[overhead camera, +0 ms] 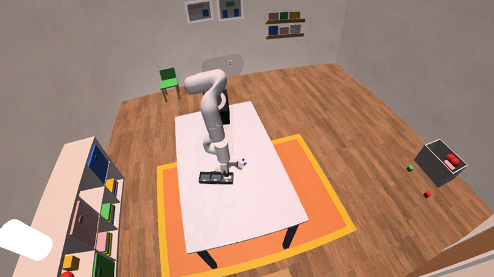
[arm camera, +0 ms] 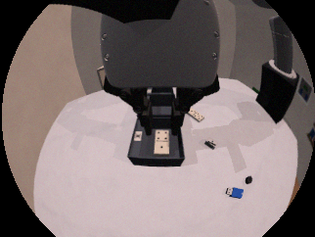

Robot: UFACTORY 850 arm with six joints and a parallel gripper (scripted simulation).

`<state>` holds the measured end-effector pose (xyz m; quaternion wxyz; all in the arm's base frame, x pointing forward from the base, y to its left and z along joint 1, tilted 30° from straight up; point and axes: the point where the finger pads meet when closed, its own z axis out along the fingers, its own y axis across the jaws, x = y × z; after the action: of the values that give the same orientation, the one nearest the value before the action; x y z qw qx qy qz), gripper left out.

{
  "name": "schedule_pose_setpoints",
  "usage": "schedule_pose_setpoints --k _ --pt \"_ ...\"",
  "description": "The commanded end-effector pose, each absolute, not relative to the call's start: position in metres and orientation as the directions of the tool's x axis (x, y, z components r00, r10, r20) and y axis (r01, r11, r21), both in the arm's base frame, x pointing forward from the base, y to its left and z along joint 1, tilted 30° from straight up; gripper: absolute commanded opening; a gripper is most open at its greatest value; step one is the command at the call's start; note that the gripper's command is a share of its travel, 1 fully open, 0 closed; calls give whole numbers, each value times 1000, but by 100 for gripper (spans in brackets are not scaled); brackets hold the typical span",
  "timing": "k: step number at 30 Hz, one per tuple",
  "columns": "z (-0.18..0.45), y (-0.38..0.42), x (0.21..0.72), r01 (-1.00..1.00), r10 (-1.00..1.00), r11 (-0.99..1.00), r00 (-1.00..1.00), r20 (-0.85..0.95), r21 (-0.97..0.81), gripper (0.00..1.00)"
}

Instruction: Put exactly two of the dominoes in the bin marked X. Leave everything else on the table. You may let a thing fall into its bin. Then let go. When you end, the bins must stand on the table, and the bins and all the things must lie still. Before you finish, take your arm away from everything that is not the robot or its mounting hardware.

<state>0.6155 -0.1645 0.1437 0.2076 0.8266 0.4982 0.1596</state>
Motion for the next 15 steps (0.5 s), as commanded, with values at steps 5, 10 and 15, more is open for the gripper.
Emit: schedule_pose_setpoints --k 5,10,15 --pt "155 -162 611 756 890 -417 453 56 504 31" --pt "155 -162 611 756 890 -417 453 56 504 31" --pt "169 -159 603 756 890 -417 453 56 504 100"
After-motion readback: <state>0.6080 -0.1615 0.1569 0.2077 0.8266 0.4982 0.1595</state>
